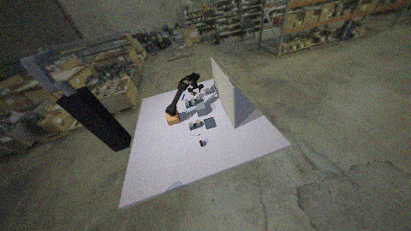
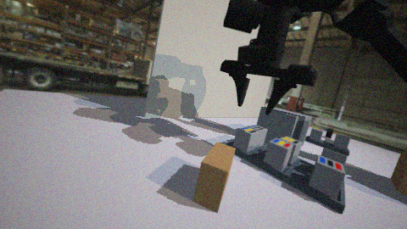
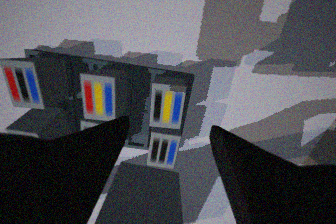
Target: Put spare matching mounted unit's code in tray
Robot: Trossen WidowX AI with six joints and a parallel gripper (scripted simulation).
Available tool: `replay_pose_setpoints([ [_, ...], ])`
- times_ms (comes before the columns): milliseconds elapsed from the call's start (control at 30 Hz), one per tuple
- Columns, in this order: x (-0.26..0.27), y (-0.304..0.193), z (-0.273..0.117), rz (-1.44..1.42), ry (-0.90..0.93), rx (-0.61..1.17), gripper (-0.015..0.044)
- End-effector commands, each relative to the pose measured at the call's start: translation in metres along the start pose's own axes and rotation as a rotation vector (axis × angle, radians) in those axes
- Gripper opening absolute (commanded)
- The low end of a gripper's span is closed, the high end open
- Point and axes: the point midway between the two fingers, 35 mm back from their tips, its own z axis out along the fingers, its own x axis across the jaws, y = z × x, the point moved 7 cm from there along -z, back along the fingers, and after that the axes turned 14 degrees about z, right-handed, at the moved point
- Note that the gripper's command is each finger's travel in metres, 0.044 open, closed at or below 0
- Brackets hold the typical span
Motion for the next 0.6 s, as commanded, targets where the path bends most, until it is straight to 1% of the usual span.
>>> replay_pose_setpoints([
  [0,0.000,-0.001,0.005,-0.005,-0.002,0.004,0.0300],
  [567,-0.001,0.000,0.033,-0.005,-0.002,0.004,0.0300],
])
